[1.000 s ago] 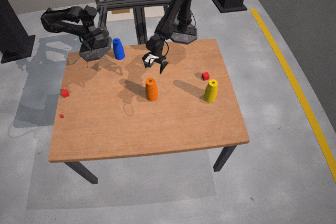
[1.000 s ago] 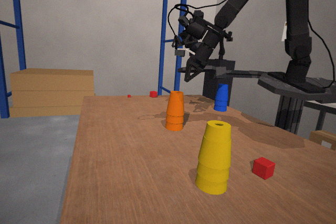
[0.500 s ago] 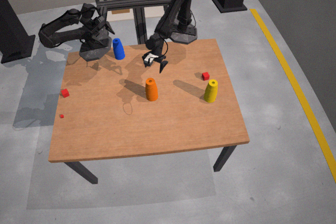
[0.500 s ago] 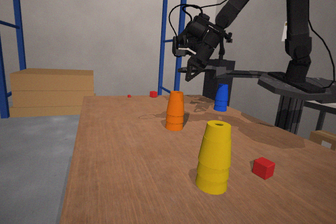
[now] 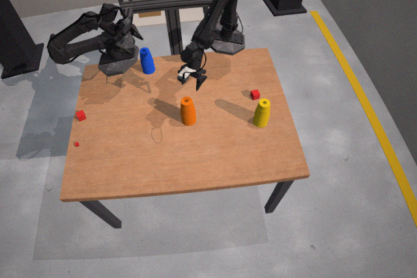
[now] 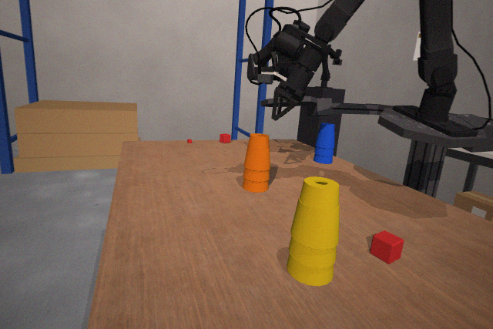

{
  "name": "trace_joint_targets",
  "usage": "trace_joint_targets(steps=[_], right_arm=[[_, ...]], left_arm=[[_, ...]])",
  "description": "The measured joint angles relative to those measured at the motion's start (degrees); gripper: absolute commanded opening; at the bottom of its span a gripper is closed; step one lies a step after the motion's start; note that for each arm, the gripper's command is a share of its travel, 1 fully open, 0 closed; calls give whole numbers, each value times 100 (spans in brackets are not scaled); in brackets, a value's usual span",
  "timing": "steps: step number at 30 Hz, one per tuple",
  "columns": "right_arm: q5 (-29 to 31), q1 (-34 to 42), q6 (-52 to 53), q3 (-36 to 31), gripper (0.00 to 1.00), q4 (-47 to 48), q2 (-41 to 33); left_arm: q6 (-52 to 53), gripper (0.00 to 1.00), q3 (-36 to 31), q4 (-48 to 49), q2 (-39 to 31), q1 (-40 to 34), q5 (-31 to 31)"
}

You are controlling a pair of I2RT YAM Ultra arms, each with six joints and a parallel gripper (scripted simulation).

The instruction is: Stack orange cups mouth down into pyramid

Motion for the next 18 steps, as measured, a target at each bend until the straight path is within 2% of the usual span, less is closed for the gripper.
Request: trace_joint_targets(steps=[11,18], right_arm=[[26,17,31,0,100,-7,0],[26,17,31,0,100,-7,0]], left_arm=[[763,82,968,-212,1187,332,238],[872,82,1130,-284,1353,356,258]])
